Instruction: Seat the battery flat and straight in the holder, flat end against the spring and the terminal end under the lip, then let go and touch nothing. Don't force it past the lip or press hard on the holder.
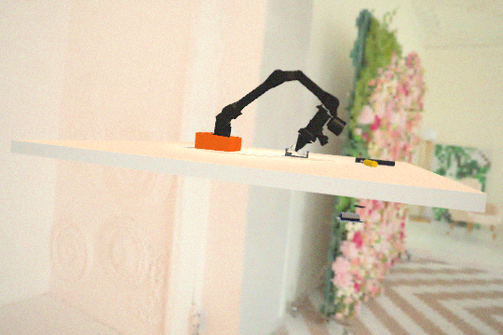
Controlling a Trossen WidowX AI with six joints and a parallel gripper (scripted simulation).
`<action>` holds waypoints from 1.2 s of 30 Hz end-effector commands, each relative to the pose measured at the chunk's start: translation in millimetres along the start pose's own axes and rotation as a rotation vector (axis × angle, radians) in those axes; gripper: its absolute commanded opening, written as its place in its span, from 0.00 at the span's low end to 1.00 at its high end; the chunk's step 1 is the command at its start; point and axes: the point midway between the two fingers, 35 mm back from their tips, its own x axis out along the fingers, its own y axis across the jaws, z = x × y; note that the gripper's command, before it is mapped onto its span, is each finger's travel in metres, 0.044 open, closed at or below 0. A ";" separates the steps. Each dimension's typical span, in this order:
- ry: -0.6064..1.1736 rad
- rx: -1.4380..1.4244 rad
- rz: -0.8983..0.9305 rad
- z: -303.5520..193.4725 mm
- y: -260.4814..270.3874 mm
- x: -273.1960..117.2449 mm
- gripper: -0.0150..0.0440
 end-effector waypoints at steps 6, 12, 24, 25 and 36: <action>-0.022 -0.002 -0.002 7.5 -0.4 -4.6 0.38; -0.020 -0.002 -0.002 8.5 -0.4 -5.0 0.38; -0.017 -0.002 -0.003 9.4 -0.4 -5.5 0.38; -0.016 -0.002 -0.003 9.4 -0.4 -5.5 0.38; -0.031 -0.001 -0.004 9.6 -0.2 -5.0 0.38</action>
